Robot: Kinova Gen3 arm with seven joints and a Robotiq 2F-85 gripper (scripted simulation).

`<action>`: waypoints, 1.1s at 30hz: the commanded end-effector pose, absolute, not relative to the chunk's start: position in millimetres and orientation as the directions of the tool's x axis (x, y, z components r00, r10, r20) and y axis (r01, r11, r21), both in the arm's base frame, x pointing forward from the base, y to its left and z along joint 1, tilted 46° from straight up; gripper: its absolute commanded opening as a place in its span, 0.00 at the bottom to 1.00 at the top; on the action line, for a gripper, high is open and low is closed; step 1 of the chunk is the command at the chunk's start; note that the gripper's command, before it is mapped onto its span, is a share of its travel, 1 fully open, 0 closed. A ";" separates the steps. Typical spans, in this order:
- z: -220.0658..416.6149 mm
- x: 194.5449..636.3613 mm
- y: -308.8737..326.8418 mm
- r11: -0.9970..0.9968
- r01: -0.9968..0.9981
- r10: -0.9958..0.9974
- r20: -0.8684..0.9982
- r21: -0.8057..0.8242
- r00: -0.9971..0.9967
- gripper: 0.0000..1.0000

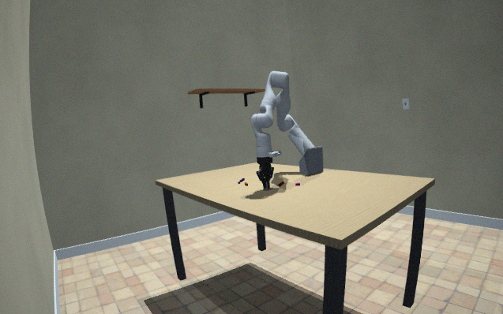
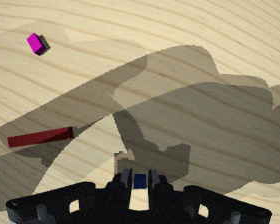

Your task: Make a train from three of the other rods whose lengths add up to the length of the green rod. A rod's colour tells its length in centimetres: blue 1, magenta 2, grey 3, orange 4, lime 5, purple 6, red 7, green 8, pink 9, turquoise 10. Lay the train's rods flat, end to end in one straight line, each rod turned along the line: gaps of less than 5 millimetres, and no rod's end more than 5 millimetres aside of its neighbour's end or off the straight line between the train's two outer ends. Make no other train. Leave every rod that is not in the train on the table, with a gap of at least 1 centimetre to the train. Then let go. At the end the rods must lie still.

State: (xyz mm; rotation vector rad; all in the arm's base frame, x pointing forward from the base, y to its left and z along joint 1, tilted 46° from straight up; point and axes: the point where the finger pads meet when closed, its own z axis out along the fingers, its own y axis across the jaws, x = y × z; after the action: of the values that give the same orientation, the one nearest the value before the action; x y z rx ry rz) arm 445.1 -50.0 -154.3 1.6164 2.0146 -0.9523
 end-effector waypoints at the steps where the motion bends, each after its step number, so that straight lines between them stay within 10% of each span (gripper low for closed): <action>1: -153.9 445.7 -49.1 0.107 0.959 0.697 -0.668 -0.264 -0.262 0.05; 33: -149.0 446.5 -44.1 0.107 0.959 0.697 -0.668 -0.264 -0.262 0.05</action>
State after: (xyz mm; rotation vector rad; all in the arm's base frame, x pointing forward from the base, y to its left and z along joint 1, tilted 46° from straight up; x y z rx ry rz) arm 444.1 -49.3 -152.3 1.6180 2.0127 -0.9582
